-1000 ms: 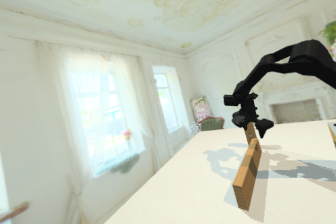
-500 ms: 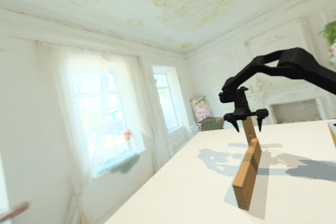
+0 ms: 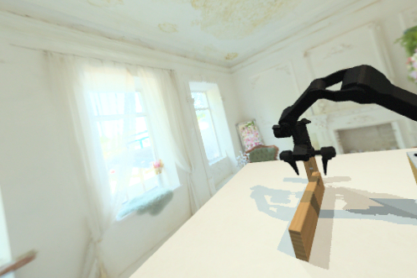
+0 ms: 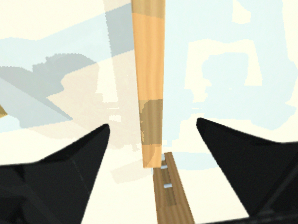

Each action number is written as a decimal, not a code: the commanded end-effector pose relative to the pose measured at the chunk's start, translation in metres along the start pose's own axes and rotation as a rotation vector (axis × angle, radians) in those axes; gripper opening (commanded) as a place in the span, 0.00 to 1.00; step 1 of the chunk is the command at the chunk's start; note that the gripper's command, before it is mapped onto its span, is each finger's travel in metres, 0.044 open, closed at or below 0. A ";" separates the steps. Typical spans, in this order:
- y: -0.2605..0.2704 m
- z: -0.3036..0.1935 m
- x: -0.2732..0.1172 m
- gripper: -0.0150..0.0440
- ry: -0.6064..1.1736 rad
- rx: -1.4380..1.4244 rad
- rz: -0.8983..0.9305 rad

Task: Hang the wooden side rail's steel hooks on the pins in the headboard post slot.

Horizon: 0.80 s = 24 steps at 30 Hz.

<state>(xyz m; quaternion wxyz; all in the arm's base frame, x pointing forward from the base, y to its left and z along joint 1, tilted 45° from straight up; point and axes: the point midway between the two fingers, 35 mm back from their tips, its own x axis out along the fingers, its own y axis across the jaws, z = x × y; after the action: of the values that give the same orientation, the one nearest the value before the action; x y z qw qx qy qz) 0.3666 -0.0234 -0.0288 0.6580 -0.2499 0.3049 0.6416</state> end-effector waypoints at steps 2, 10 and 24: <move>0.001 -0.001 0.007 1.00 -0.004 0.010 -0.001; 0.000 -0.001 0.020 1.00 -0.004 0.010 -0.001; -0.001 -0.001 0.042 1.00 -0.005 0.010 -0.002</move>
<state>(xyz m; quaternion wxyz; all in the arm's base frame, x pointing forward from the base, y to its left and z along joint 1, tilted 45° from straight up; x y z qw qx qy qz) 0.3680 0.0029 -0.0569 0.6585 -0.2499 0.3048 0.6410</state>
